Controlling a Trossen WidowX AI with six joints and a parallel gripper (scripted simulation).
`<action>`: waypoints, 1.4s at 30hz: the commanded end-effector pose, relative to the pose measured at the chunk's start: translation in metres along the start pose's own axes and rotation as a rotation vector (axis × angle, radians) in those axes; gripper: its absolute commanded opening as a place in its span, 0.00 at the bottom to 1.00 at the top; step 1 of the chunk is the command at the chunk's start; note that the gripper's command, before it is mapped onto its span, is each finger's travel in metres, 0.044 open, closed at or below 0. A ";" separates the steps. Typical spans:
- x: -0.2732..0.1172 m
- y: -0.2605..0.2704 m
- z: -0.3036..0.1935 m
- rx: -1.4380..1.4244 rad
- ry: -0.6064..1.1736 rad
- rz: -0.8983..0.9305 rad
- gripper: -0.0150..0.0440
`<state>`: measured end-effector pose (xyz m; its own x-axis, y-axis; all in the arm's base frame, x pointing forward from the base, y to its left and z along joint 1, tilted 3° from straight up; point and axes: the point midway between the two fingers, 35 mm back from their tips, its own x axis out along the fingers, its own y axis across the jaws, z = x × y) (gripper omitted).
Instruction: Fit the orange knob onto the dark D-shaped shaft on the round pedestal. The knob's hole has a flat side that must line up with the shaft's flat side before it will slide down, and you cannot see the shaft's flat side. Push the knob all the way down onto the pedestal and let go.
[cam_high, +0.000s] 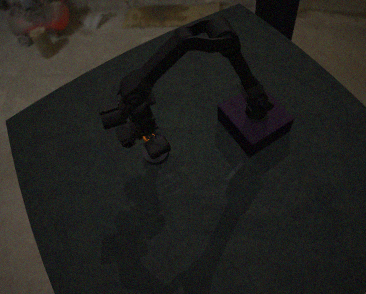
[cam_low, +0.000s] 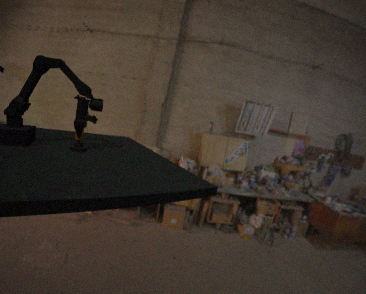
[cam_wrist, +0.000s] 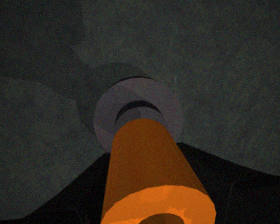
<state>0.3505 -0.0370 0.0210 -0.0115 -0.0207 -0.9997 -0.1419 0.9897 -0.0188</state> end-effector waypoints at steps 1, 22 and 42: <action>-0.001 -0.002 0.002 -0.001 -0.003 -0.006 0.25; -0.002 -0.001 0.000 -0.001 -0.003 -0.006 0.25; 0.000 -0.002 0.002 -0.210 -0.002 -0.006 0.25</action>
<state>0.3509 -0.0379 0.0200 -0.0114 -0.0219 -0.9997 -0.3372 0.9413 -0.0168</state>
